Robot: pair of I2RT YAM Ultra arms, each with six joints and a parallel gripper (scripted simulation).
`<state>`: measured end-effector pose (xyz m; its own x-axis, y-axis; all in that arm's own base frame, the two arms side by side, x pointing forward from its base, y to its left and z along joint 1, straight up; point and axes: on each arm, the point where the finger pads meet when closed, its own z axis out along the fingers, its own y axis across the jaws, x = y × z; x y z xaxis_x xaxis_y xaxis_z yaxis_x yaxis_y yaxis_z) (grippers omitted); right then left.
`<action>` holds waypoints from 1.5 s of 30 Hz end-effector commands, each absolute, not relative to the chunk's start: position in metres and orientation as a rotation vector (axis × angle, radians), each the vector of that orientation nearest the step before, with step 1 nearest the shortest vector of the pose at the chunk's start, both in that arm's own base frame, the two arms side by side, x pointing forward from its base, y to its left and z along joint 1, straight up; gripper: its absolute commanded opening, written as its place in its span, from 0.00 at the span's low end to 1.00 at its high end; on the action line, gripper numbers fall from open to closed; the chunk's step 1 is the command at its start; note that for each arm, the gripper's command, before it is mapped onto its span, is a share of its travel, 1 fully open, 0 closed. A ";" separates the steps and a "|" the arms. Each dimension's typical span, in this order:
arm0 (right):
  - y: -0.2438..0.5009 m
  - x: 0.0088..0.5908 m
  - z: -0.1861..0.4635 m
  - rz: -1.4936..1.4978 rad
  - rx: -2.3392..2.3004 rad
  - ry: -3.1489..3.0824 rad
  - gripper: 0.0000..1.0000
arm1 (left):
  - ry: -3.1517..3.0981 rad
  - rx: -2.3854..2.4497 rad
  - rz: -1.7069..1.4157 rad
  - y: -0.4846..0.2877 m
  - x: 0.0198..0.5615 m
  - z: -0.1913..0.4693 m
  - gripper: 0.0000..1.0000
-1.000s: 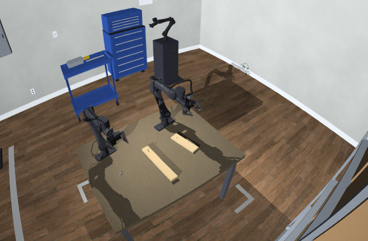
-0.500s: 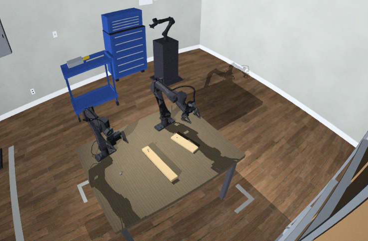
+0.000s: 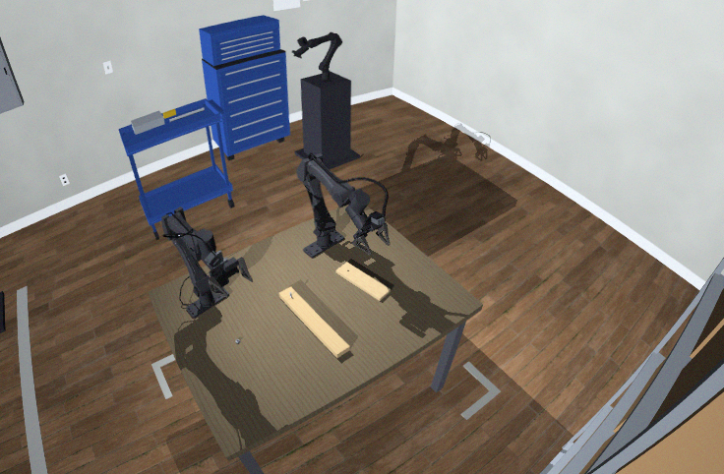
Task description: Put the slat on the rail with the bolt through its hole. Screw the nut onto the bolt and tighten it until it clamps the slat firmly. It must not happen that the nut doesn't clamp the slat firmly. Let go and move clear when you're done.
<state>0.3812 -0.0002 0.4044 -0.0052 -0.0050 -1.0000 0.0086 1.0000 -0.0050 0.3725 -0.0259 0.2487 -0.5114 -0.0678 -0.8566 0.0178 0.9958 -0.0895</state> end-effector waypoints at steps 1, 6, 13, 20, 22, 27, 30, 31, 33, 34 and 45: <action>0.001 0.381 0.412 0.000 0.000 1.558 1.00 | 2.209 -0.042 -0.131 -0.034 0.363 0.221 1.00; 0.001 0.381 0.412 0.000 0.000 1.558 1.00 | 2.296 -0.050 -0.138 -0.037 0.353 0.199 1.00; 0.001 0.381 0.412 0.000 0.000 1.558 1.00 | 2.385 -0.060 -0.142 -0.040 0.340 0.177 1.00; 0.001 0.381 0.412 0.000 0.000 1.558 1.00 | 2.511 -0.073 -0.142 -0.043 0.320 0.149 1.00; 0.001 0.381 0.412 0.000 0.000 1.558 1.00 | 2.548 -0.078 -0.140 -0.044 0.314 0.142 1.00; 0.001 0.381 0.412 0.000 0.000 1.558 1.00 | 2.603 -0.084 -0.137 -0.045 0.304 0.131 1.00; 0.001 0.381 0.412 0.000 0.000 1.558 1.00 | 2.659 -0.091 -0.132 -0.046 0.294 0.120 1.00; 0.001 0.381 0.412 0.000 0.000 1.558 1.00 | 2.678 -0.093 -0.130 -0.046 0.290 0.117 1.00; 0.001 0.381 0.412 0.000 0.000 1.558 1.00 | 2.715 -0.098 -0.125 -0.046 0.283 0.110 1.00; 0.001 0.381 0.412 0.000 0.000 1.558 1.00 | 2.734 -0.101 -0.122 -0.046 0.279 0.107 1.00; 0.001 0.381 0.412 0.000 0.000 1.558 1.00 | 2.907 -0.124 -0.088 -0.046 0.242 0.082 1.00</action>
<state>0.3812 -0.0002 0.4044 -0.0052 -0.0050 -1.0000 0.0086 1.0000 -0.0050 0.2586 -0.0435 0.0919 -0.9508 -0.0868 -0.2975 -0.0676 0.9949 -0.0743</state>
